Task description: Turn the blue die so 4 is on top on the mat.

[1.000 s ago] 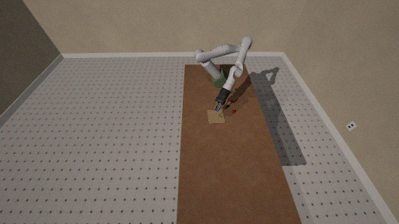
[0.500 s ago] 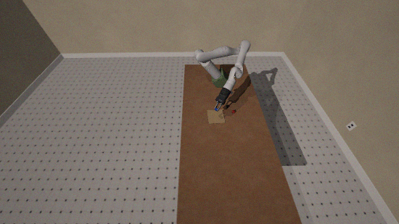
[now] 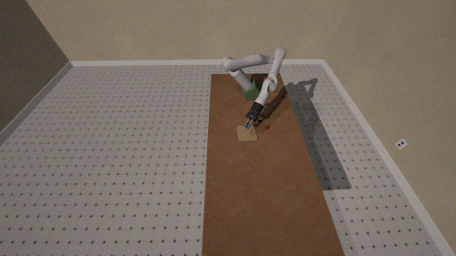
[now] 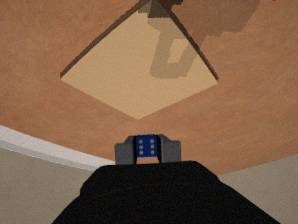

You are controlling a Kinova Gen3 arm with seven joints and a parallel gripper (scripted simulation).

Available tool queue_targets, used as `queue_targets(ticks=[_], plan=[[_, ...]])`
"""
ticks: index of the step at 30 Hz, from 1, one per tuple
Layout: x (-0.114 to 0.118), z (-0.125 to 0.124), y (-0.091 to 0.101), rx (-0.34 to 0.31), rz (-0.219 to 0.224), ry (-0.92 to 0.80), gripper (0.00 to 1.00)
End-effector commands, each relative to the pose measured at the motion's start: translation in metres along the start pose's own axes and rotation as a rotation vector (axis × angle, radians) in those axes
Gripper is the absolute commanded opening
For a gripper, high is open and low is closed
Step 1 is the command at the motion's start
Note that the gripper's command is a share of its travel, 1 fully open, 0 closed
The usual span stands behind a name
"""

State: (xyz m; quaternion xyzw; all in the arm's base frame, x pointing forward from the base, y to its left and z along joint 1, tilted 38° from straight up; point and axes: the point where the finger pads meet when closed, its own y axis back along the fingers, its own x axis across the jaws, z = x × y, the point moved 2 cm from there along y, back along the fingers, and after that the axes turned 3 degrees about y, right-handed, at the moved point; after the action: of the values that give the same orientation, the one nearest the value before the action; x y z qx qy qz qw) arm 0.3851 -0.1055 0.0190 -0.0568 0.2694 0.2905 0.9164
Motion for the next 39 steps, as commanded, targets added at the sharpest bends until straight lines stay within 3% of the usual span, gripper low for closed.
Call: queue_targets(ticks=[1,22,39], plan=[[0.0,-0.003,-0.003,-0.005,-0.001,0.004,0.4],[0.002,-0.037,-0.021,-0.005,-0.001,0.004,0.4],[0.002,-0.046,-0.026,-0.005,-0.001,0.004,0.4]])
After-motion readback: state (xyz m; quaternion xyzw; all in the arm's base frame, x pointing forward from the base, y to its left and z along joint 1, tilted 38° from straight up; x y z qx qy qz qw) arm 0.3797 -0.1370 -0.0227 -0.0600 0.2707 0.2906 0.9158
